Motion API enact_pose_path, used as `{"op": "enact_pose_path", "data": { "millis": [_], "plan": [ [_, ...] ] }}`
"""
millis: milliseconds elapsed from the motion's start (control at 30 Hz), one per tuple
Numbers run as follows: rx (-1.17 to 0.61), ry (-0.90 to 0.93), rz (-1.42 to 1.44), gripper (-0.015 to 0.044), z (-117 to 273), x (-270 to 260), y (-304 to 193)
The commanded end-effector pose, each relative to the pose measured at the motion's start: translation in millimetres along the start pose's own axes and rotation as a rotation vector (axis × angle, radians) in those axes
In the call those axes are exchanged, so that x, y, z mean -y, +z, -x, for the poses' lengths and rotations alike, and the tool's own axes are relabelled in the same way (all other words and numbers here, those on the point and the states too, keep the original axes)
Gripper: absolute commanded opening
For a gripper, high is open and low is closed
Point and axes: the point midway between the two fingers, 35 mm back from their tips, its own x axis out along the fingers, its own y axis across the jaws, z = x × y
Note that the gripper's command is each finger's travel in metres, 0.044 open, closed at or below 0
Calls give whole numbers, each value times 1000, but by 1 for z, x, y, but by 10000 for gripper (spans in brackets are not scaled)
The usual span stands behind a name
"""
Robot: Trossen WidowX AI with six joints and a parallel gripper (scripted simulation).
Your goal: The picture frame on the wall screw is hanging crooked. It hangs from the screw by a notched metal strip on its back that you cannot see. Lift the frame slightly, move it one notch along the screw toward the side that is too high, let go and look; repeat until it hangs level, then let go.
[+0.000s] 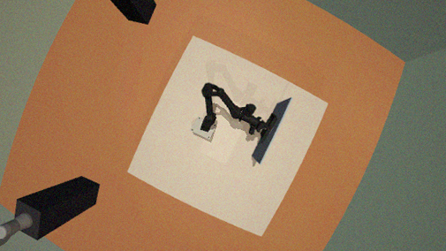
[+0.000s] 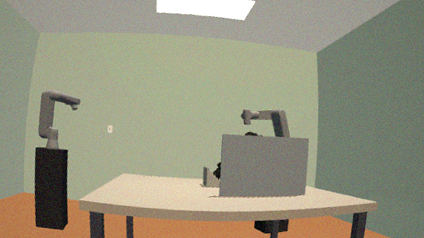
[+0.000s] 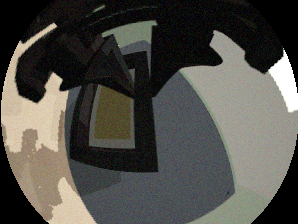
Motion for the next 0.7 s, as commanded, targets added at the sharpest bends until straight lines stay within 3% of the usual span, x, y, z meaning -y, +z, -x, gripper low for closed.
{"op": "enact_pose_path", "data": {
  "millis": [0,667],
  "plan": [
    [-4,17,-2,0,0,-4,-5],
    [-4,17,-2,0,0,-4,-6]
  ]
}}
